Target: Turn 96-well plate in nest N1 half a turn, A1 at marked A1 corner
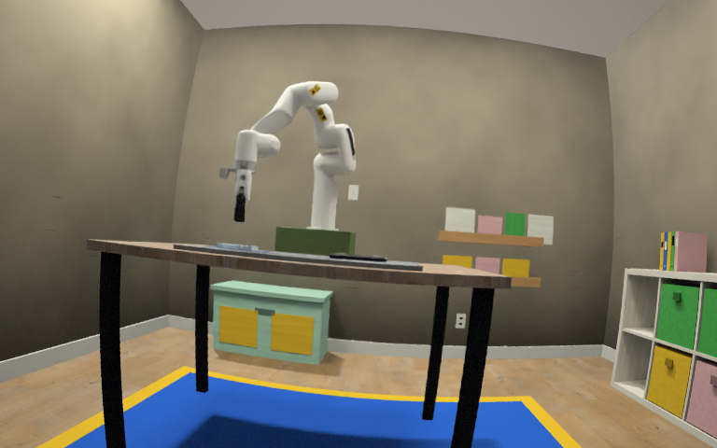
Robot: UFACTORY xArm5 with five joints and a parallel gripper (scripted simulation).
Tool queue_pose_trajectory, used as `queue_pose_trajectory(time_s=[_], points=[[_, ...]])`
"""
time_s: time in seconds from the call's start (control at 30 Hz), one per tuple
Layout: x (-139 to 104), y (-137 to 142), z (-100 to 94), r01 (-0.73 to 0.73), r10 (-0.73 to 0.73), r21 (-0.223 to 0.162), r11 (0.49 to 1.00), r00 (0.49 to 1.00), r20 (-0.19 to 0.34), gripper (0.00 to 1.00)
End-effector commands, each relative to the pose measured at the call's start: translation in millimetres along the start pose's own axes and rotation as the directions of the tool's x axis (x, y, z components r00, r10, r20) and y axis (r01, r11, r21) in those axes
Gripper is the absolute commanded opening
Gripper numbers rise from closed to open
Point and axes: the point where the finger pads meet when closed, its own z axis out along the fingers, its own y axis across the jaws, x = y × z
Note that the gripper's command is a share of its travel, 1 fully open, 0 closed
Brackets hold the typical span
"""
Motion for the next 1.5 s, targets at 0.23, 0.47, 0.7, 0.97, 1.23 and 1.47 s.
queue_pose_trajectory(time_s=[0.23,0.47,0.7,0.97,1.23,1.47], points=[[1.0,-1.0,-1.3,-0.246,0.246,0.004,0.969,0.969,0.0,1.0],[1.0,-1.0,-1.3,-0.246,0.246,0.004,0.969,0.969,0.0,1.0],[1.0,-1.0,3.7,-0.246,0.246,0.004,0.969,0.969,0.0,1.0],[1.0,-1.1,15.4,-0.246,0.246,0.004,0.969,0.969,0.0,1.0],[1.0,-1.1,27.1,-0.246,0.246,0.004,0.969,0.969,0.0,1.0],[1.0,-1.1,38.8,-0.246,0.246,0.004,0.969,0.969,0.0,1.0]])
